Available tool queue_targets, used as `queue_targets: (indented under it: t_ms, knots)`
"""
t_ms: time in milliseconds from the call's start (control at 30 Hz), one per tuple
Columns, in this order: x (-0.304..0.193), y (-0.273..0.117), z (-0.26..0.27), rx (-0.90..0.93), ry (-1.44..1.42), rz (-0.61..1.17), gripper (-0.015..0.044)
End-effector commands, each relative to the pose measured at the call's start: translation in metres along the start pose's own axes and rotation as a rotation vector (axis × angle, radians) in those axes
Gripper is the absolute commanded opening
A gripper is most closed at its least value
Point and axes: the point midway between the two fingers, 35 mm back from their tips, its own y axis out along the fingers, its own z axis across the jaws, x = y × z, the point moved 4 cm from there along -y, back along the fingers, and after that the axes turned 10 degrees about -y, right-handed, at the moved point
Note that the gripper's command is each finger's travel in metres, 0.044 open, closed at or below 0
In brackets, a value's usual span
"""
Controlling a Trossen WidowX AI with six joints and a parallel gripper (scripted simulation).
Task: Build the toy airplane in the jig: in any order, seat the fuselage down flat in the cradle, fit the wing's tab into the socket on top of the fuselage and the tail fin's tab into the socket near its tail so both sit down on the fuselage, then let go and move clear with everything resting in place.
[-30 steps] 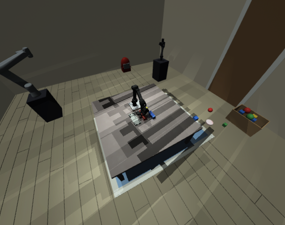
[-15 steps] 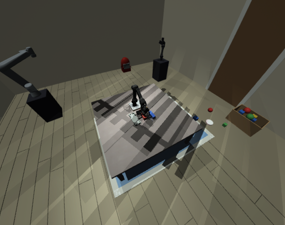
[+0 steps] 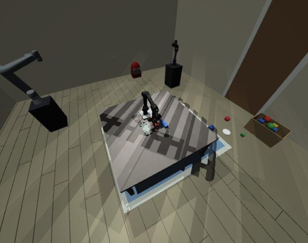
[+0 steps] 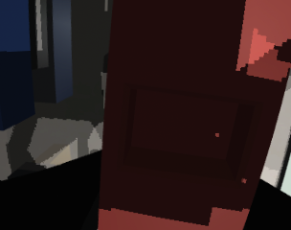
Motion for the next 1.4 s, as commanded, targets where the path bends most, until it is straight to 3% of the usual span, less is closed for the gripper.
queue_targets:
  t_ms: [0,567,1367]
  knots:
    - [0.000,-0.017,0.000,-0.003,-0.003,-0.012,0.0000]
    - [-0.008,-0.067,0.001,-0.002,-0.001,-0.011,0.0000]
    - [-0.005,-0.039,-0.058,-0.009,-0.030,-0.012,0.0000]
